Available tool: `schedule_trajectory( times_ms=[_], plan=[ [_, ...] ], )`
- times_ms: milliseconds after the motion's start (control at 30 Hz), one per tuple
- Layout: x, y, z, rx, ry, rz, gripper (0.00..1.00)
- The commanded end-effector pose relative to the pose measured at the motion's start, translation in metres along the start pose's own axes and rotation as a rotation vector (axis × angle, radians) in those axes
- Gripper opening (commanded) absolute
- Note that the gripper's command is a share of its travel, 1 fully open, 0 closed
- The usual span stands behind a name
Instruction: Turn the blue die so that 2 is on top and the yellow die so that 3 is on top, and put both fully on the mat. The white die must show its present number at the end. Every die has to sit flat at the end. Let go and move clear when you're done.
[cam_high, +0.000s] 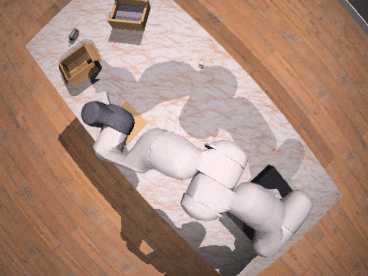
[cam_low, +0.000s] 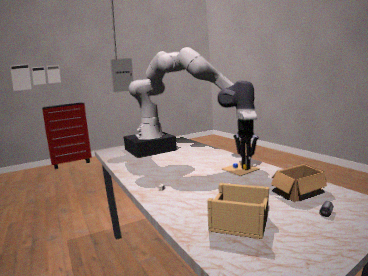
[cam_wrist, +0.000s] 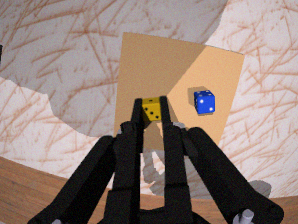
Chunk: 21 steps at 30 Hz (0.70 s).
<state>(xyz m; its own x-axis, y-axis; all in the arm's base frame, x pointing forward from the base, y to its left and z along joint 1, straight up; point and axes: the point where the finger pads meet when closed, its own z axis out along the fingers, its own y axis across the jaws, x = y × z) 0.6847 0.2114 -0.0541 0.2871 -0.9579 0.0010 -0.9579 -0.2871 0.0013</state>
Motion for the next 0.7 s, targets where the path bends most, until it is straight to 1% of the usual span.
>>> schedule_trajectory(
  times_ms=[0, 667],
  plan=[
    [0.0005, -0.0014, -0.0009, 0.003, 0.002, 0.003, 0.18],
    [0.0005, -0.0014, 0.0017, 0.003, 0.002, 0.003, 0.18]
  ],
)
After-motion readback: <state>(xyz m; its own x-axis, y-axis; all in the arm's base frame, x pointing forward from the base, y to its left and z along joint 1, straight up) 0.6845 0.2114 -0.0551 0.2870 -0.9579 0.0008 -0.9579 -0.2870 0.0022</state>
